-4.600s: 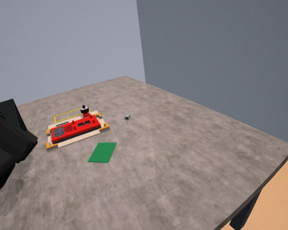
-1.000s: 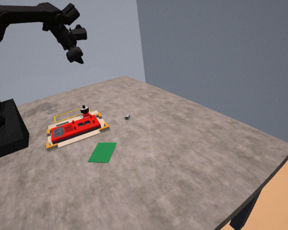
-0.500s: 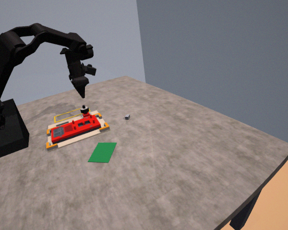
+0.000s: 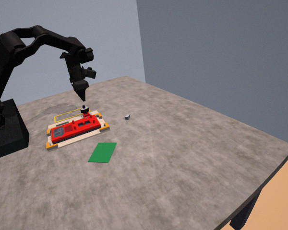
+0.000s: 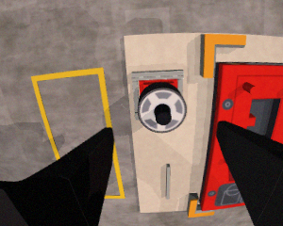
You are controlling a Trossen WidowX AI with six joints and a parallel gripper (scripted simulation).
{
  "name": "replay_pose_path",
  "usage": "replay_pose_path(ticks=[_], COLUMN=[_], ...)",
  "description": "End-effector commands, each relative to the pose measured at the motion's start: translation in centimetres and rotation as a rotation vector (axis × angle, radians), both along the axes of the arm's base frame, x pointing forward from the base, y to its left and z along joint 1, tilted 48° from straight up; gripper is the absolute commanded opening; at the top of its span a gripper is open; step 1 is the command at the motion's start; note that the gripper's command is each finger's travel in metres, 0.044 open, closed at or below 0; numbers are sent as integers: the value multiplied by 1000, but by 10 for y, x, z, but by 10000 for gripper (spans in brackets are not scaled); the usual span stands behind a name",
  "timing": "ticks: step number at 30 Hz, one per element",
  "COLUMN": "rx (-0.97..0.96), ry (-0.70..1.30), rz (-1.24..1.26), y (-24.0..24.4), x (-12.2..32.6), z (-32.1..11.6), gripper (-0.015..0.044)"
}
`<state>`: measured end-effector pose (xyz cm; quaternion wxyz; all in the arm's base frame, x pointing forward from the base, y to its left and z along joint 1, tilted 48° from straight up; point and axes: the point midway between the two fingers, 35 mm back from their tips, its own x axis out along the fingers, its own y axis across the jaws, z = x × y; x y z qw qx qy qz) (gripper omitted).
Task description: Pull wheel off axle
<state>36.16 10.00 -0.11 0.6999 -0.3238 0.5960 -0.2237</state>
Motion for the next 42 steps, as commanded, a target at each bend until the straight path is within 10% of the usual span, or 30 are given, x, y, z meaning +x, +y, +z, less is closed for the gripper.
replay_pose_path(ticks=[1,9,27,42], rx=[-16,-19,-12,-12], ry=[15,14,13,13], rz=[-3,-4,-16,-14], y=[-26,-42,-40,-36], x=[3,4,4,3], z=[-23,-37,-33,-30], gripper=[300,300,0,0])
